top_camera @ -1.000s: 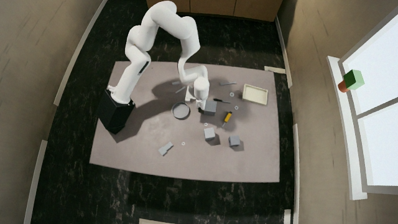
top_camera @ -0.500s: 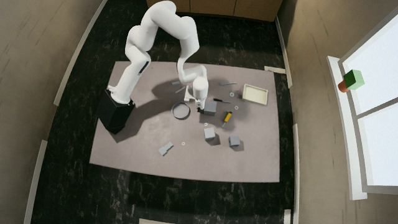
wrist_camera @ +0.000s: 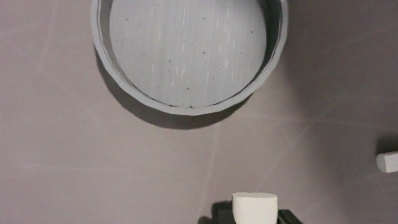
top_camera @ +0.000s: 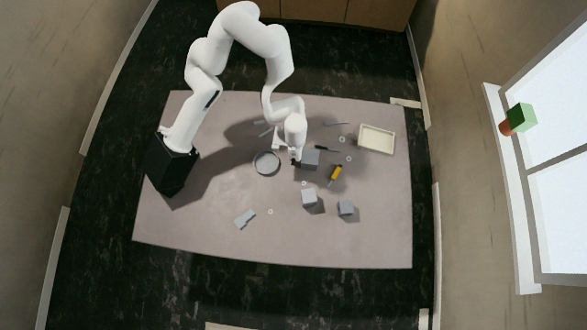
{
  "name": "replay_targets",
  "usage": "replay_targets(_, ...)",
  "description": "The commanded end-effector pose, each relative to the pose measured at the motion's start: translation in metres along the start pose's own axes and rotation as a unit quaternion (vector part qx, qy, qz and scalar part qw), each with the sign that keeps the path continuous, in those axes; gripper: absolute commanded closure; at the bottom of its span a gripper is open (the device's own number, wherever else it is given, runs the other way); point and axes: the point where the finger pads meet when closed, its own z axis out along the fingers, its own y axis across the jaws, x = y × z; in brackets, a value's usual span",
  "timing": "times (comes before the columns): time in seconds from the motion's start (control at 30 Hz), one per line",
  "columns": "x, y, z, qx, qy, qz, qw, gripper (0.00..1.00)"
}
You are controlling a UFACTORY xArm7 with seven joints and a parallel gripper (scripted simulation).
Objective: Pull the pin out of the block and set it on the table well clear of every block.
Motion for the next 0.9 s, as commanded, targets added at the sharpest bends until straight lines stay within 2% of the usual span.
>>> replay_targets(0.0, -0.001, -0.001, -0.001, 0.000, -0.001, 0.000, 1.000, 1.00)
replay_targets(0.2, 0.000, -0.001, -0.001, 0.000, -0.001, 0.000, 1.000, 1.00)
replay_targets(0.43, 0.012, -0.001, 0.000, 0.002, -0.002, 0.000, 1.000, 1.00)
replay_targets(0.87, 0.009, 0.000, 0.000, 0.000, -0.001, 0.000, 1.000, 1.00)
